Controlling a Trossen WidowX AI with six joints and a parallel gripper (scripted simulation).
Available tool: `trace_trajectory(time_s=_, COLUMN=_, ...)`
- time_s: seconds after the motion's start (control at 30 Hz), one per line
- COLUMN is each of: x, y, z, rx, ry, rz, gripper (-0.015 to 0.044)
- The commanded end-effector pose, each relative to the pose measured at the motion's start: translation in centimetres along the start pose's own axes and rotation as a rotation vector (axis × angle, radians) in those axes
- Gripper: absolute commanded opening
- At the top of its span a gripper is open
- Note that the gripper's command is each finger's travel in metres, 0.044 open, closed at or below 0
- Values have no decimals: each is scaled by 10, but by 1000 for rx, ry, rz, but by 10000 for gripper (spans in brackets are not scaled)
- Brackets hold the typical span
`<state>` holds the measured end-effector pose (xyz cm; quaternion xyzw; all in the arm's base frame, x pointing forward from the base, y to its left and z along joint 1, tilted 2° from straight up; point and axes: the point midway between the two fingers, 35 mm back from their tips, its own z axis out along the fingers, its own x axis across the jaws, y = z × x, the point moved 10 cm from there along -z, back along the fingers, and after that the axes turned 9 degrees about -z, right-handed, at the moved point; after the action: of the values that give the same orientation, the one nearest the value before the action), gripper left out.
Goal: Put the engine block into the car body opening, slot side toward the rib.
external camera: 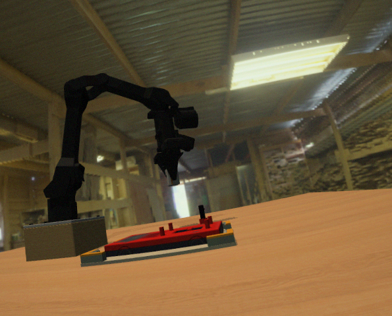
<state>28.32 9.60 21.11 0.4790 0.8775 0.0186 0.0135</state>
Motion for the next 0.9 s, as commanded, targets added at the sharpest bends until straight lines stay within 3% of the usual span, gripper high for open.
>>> trace_trajectory(time_s=0.0, x=0, y=0, z=-4, rx=-9, ry=-6, rz=-3, gripper=0)
trace_trajectory(time_s=0.17, x=1, y=-1, z=21, rx=-8, ry=-6, rz=-3, gripper=0)
trace_trajectory(time_s=0.5, x=2, y=-9, z=19, rx=-62, ry=-14, rz=-3, gripper=0)
trace_trajectory(time_s=0.87, x=8, y=-48, z=29, rx=-371, ry=-61, rz=-1, gripper=0)
